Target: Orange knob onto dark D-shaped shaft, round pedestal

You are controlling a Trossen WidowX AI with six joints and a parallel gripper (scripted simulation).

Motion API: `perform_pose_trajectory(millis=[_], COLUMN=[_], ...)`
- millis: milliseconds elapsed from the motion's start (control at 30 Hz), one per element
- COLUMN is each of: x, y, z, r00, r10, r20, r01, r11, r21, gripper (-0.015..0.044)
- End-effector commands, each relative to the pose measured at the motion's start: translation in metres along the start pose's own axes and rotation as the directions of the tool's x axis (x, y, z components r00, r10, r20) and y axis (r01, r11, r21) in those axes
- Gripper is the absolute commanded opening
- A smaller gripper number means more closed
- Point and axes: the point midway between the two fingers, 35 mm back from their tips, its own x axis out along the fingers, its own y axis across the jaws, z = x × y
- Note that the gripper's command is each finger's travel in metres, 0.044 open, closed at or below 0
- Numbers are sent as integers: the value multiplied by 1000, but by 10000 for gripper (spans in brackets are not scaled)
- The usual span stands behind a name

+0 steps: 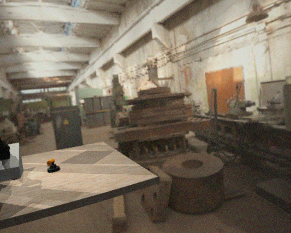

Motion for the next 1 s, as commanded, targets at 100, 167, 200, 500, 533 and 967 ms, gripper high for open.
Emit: perform_pose_trajectory(millis=[100, 167, 200, 500, 533, 967], x=[-15, -26, -30, -97, -108, -285], y=[-58, -96, -110, -251, -267, -417], z=[-18, -26, -27, -31, -30, 21], r00=[991, 976, 970, 862, 845, 607], r10=[-128, -207, -235, -505, -533, -793], r20=[-43, -60, -61, -47, -43, 49], r01=[127, 203, 230, 473, 496, 612], r11=[991, 977, 969, 834, 811, 428], r21=[-35, -69, -86, -285, -310, -665], gripper=[440, 440, 440, 440, 440, 440])
